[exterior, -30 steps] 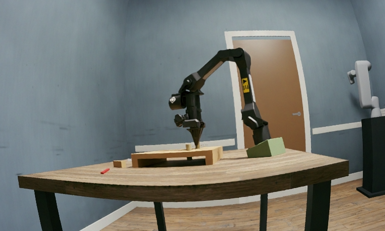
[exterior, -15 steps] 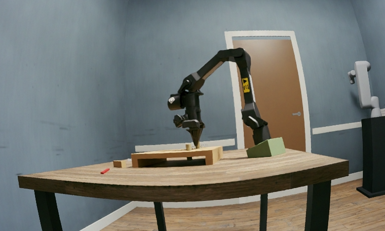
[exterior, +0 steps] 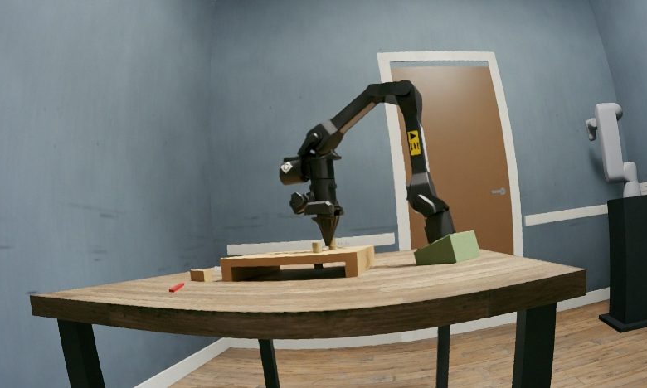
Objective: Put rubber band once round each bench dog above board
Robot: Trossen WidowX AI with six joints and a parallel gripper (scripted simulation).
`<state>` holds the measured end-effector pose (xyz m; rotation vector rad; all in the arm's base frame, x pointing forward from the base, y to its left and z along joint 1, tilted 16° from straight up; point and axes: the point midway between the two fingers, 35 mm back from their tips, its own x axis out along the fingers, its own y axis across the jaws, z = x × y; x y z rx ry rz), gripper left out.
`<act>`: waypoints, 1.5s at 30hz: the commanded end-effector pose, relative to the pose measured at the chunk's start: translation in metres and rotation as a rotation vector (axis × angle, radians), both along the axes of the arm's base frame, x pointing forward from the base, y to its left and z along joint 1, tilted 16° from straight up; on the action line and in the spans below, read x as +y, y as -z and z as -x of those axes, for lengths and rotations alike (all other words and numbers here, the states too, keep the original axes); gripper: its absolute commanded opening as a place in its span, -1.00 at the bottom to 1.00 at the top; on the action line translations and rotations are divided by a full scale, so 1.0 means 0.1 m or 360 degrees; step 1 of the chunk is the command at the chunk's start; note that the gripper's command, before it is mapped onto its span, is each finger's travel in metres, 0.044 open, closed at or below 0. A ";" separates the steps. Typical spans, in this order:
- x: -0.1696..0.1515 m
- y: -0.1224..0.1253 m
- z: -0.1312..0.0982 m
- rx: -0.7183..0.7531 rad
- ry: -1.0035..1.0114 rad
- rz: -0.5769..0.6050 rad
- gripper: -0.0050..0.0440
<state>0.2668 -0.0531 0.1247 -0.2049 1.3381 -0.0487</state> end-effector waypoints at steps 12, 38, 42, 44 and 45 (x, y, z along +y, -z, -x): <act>0.17 -0.01 0.02 -0.0034 0.0003 0.0006 -1.00; 0.49 0.08 0.04 -0.0014 0.0003 0.0003 -1.00; 0.55 0.09 0.04 -0.0014 0.0003 0.0003 -1.00; 0.56 0.11 0.05 -0.0005 0.0003 0.0004 -1.00; 0.56 0.11 0.04 -0.0007 0.0003 0.0004 -1.00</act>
